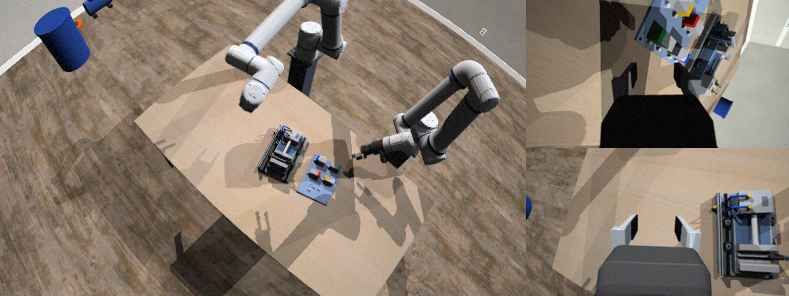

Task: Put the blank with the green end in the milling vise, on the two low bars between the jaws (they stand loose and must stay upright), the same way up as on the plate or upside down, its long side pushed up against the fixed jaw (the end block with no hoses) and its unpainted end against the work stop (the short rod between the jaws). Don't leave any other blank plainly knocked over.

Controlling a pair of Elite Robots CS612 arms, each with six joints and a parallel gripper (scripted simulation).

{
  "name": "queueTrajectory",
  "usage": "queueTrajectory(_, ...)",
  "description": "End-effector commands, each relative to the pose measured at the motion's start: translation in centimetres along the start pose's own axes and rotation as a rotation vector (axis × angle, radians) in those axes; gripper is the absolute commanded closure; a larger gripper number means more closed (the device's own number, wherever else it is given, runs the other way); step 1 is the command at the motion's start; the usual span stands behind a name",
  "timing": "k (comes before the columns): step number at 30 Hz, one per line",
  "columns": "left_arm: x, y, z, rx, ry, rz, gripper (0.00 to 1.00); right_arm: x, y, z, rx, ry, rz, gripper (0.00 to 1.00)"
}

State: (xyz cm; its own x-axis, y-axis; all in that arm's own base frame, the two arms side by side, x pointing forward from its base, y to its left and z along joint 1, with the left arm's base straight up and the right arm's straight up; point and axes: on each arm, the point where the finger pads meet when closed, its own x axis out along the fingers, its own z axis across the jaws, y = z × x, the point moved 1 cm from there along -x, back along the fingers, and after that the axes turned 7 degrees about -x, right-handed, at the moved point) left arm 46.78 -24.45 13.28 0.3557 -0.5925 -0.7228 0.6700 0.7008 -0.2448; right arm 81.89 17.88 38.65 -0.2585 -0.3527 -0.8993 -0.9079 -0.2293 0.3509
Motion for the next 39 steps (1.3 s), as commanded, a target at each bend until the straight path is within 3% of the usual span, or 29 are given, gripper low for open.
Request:
queueTrajectory(1,0.0,0.0,0.1,0.000,-0.001,0.000,0.00,0.1,0.1,-0.6,0.007,-0.003,-0.002,0.00)
queueTrajectory(28,0.0,0.0,0.1,0.000,-0.001,0.000,0.00,2.8,0.8,-5.9,0.068,-0.040,0.004,0.00)
queueTrajectory(39,0.0,0.0,0.1,0.000,-0.001,0.000,0.00,4.9,1.7,-9.8,0.115,-0.067,0.008,0.00)
